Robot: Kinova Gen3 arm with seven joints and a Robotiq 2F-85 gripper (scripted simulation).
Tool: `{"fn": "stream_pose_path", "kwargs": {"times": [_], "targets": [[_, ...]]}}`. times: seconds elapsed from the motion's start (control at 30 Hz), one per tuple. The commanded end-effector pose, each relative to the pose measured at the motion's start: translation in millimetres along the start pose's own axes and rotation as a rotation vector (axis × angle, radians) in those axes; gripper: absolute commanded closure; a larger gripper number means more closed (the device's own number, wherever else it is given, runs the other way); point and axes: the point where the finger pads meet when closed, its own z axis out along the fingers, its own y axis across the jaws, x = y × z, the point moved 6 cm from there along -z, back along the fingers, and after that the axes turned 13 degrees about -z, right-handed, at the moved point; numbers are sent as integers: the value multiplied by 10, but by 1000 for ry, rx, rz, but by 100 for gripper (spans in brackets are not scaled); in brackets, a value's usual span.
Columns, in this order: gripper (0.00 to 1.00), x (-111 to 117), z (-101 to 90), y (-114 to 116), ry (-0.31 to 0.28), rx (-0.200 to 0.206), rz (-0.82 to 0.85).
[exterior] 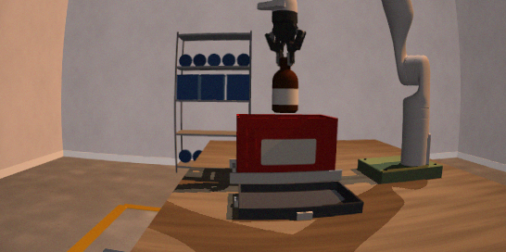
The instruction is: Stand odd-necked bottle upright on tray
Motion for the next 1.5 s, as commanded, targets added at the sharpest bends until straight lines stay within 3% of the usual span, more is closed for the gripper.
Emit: {"fn": "stream_pose_path", "kwargs": {"times": [0.0,1.47], "targets": [[100,79,-7,-39,2,-1,-12],[100,822,-8,-474,2,-1,-12]]}}
